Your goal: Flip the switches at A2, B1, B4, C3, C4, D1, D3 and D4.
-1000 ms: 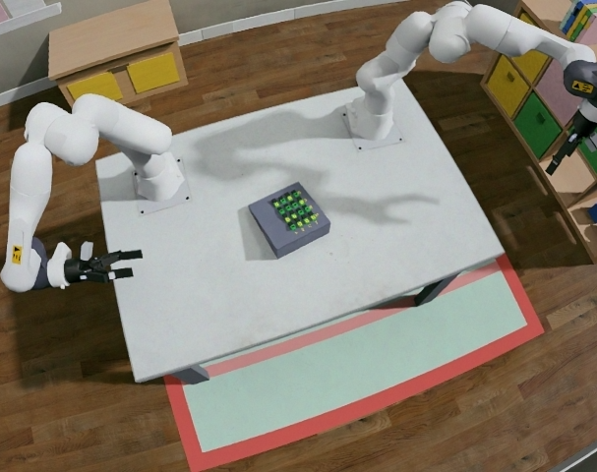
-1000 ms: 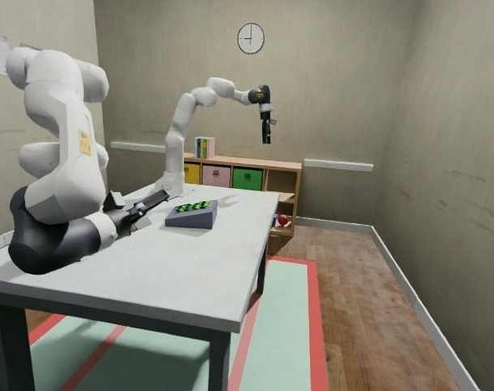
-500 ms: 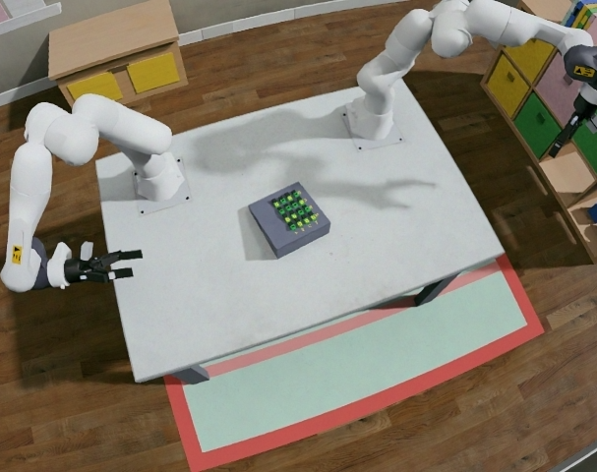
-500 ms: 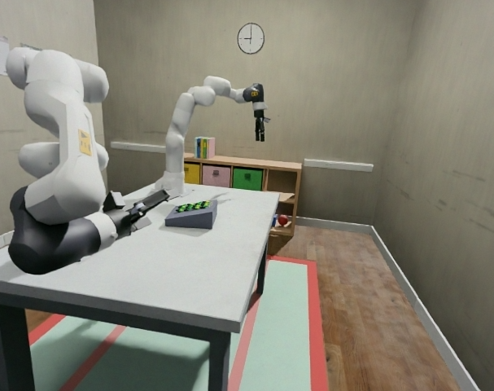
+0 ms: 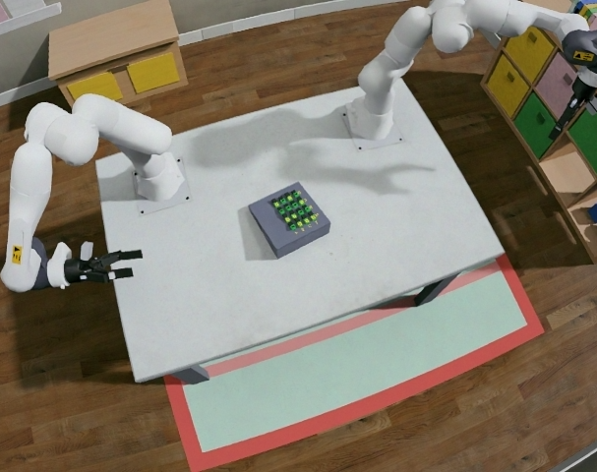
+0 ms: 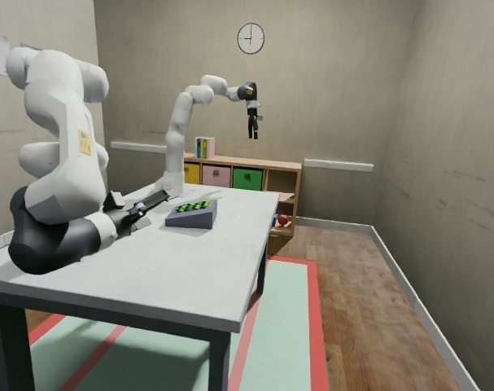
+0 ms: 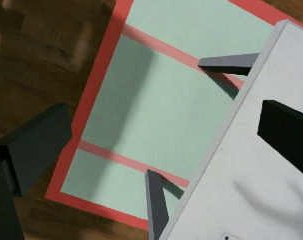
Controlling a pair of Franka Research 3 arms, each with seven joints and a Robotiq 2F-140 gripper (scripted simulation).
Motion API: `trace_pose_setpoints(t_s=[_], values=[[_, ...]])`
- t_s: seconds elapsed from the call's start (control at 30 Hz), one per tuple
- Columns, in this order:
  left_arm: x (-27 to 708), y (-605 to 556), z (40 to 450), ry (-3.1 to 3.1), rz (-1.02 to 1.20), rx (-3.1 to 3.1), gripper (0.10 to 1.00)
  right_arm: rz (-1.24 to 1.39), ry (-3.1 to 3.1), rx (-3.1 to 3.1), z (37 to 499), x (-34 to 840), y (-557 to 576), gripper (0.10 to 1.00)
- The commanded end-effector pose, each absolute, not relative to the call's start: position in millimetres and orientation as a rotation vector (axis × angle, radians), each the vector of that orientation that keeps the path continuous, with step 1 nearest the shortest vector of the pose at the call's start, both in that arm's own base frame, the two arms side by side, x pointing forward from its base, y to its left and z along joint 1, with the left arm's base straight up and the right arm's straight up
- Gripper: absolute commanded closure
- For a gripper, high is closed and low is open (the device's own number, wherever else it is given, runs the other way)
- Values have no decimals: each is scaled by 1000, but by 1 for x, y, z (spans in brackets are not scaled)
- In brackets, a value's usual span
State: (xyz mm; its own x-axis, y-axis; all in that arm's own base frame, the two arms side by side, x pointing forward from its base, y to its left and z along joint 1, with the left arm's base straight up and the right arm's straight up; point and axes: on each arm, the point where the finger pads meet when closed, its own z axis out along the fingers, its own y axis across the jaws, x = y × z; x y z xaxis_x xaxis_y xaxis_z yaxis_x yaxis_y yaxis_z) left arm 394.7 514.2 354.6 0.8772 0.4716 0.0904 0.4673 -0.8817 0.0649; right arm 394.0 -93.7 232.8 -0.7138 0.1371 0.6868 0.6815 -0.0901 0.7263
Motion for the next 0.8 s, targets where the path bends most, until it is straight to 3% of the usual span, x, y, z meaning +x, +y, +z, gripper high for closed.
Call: trace_pose_setpoints(t_s=[0.0, 0.77], values=[[377, 521, 357, 736, 147, 3013, 98, -1858, -1793, -888, 233, 394, -94, 98], [274, 558, 372, 873, 115, 2995, 98, -1858, -1793, -888, 233, 394, -94, 98]])
